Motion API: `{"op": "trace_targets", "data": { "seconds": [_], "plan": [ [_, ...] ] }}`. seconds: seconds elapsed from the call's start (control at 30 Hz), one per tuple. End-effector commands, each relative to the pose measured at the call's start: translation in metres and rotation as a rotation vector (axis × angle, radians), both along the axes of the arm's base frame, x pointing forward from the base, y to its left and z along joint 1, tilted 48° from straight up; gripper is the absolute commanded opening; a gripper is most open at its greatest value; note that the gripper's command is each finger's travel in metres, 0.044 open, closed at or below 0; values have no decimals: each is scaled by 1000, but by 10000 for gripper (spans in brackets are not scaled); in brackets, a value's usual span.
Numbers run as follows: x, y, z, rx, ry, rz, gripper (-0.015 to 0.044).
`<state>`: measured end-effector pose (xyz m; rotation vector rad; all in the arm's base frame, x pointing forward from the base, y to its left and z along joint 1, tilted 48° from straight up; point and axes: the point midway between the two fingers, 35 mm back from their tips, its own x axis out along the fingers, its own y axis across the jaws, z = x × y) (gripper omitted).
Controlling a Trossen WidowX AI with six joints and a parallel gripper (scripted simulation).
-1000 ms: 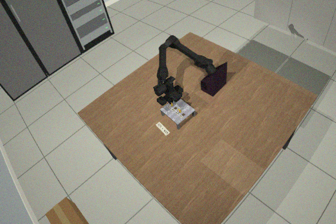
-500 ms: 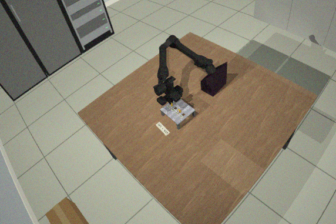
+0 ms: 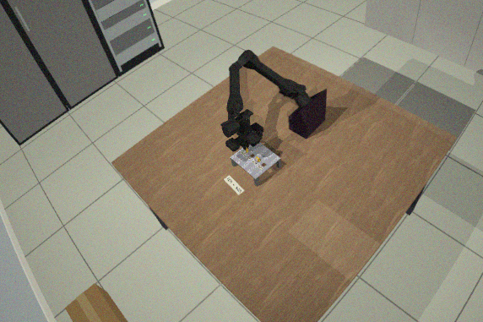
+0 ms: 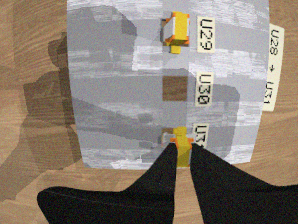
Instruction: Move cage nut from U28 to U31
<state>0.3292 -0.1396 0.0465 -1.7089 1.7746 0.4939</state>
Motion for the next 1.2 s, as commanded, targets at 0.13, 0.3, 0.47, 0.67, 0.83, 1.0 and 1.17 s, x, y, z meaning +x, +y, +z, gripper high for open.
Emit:
{"op": "trace_targets", "data": {
  "seconds": [0.13,0.3,0.47,0.67,0.83,1.0,1.17],
  "plan": [
    [0,0,0,-4,0,6,23],
    [-1,-1,0,-5,-4,11,23],
    [-1,-1,0,-6,-9,17,23],
    [-2,-1,-1,-8,-15,24,23],
    [-2,-2,-1,-9,-18,27,23],
    [-2,-2,-1,-10,-22,32,23],
    [-2,-2,-1,-12,-28,38,23]
  ]
}}
